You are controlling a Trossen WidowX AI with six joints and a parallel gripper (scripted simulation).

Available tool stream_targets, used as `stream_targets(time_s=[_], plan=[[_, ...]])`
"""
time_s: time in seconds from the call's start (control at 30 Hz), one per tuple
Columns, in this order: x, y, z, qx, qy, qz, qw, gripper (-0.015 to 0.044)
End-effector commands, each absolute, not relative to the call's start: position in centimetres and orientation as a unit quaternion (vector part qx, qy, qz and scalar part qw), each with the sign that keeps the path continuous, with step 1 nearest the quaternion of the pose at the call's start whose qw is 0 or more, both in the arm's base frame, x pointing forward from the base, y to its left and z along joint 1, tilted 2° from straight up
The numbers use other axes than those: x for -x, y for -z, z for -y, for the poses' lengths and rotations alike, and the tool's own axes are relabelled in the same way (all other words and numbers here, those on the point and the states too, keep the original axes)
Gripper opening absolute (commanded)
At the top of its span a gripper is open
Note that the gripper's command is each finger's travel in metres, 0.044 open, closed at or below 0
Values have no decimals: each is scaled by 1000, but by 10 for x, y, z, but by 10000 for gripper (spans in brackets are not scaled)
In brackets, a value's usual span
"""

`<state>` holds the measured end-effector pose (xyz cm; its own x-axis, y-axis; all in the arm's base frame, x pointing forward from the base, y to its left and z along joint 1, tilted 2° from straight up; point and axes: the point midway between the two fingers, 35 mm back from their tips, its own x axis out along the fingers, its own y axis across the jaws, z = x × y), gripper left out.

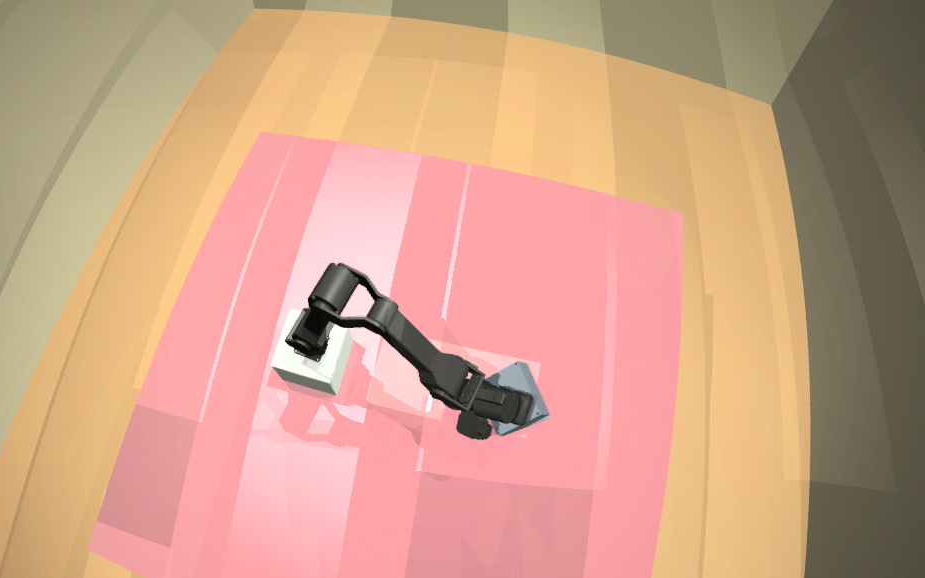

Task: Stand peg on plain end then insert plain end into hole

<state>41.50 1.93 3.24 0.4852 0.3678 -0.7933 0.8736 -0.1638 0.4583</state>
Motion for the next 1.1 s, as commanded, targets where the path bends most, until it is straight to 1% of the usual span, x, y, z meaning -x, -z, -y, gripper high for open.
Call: stream_targets(time_s=[0.0,0.5,1.07], plan=[[-417,-33,-19,-718,264,-430,480,0],[-416,-31,-20,-716,263,-433,480,0],[-415,-35,-18,-716,264,-433,480,440]])
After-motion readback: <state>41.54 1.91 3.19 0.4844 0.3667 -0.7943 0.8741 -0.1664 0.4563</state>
